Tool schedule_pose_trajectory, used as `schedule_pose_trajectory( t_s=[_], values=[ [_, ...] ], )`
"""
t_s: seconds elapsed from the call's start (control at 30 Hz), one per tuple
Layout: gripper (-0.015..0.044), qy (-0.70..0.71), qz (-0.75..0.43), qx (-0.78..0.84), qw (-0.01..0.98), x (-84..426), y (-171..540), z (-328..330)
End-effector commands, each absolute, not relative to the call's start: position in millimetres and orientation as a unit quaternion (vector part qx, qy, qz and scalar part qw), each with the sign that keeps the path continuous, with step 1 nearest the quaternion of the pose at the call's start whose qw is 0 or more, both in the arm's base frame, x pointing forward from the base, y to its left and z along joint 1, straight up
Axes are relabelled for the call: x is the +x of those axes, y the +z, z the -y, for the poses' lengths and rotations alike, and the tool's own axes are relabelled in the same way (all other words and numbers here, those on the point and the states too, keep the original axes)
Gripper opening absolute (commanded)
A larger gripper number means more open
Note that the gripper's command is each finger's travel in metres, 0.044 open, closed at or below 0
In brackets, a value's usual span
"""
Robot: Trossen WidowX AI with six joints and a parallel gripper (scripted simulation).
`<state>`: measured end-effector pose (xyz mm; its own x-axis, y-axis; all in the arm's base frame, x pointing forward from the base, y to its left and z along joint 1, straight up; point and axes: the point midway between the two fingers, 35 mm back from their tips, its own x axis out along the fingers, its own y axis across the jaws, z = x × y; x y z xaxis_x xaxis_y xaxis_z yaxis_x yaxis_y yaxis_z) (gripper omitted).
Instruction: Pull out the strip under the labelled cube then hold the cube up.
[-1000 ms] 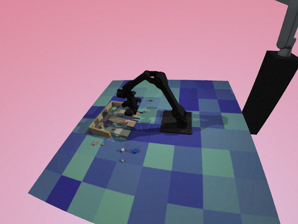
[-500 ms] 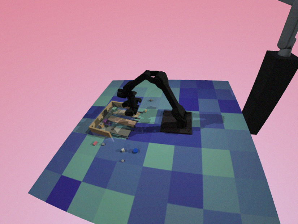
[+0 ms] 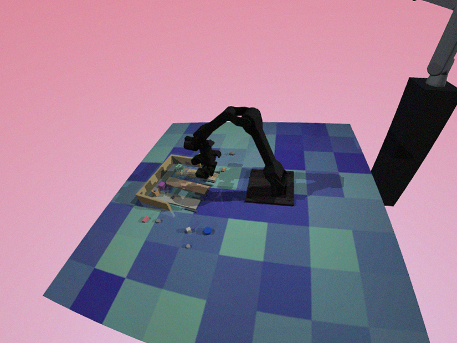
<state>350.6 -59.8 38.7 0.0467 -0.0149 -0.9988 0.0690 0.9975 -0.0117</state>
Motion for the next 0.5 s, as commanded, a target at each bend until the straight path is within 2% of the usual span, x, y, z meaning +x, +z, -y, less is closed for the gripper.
schedule_pose_trajectory(
  t_s=[0.0,0.47],
  values=[
    [0.0,-0.026,-0.695,0.02,0.718,341,35,58],
    [0.0,-0.026,-0.695,0.02,0.718,320,33,56]
  ],
)
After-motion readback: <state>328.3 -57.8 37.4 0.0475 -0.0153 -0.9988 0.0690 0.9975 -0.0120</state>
